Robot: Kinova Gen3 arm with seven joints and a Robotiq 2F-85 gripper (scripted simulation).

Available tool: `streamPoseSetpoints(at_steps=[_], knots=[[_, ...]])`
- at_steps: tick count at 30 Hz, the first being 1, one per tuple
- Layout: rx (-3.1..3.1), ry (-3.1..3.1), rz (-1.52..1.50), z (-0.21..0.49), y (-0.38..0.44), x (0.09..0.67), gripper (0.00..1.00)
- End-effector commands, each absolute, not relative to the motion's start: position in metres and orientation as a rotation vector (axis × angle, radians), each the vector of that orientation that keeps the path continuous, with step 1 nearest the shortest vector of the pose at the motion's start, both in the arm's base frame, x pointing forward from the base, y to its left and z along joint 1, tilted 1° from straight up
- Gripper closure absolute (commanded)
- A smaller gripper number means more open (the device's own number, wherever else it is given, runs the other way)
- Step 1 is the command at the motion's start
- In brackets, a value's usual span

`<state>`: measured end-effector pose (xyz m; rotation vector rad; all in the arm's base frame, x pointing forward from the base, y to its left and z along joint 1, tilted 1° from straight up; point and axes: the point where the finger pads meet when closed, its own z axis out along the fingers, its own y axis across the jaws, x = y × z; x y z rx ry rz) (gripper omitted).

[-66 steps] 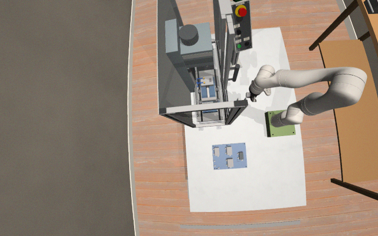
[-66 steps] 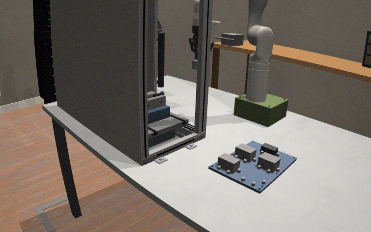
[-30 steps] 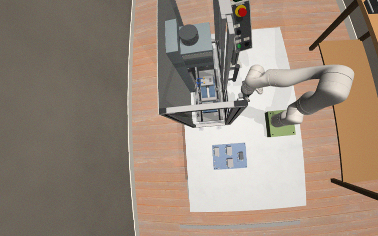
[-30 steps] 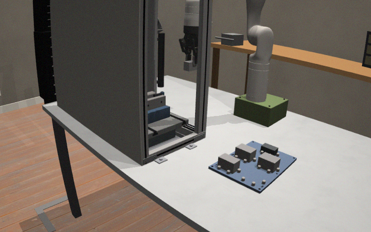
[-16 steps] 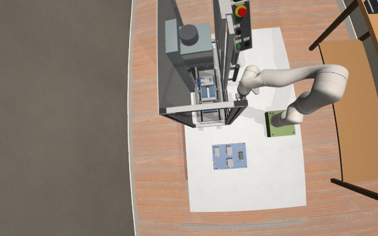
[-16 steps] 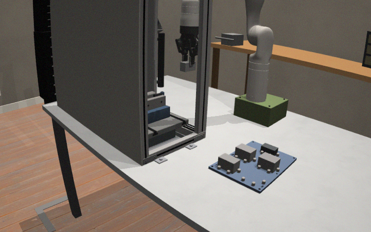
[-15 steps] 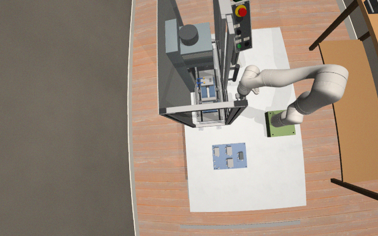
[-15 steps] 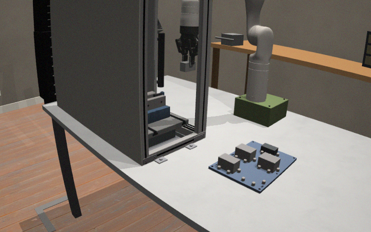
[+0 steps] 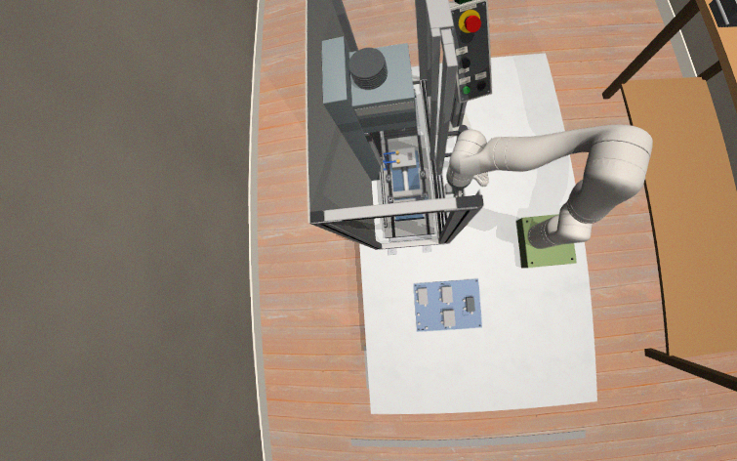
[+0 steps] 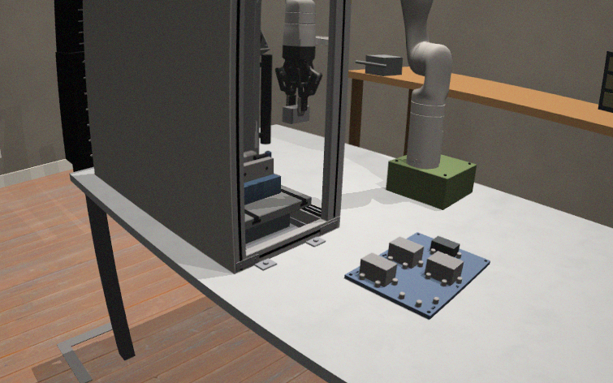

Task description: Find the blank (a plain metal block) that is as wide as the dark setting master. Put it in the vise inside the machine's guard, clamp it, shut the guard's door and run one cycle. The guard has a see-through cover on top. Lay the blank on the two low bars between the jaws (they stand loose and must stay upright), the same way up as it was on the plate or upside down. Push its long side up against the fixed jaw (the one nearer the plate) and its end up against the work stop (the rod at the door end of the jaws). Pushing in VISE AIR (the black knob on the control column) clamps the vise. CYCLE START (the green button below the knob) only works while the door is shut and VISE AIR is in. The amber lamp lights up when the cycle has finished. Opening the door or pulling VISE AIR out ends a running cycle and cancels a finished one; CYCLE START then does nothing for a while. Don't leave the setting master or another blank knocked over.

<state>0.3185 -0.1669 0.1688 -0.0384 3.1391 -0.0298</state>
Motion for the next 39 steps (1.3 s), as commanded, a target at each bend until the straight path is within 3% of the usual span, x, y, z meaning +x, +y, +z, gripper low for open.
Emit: streamPoseSetpoints(at_steps=[1,6,11,23,28,39], knots=[[-0.029,3.146,-0.018,0.167,-0.163,0.322,0.9],[-0.029,3.146,-0.018,0.167,-0.163,0.322,0.9],[-0.029,3.146,-0.018,0.159,-0.163,0.369,0.9],[-0.029,3.146,-0.018,0.159,-0.163,0.369,0.9],[-0.029,3.146,-0.018,0.152,-0.161,0.416,0.9],[-0.029,3.146,-0.018,0.152,-0.161,0.416,0.9]])
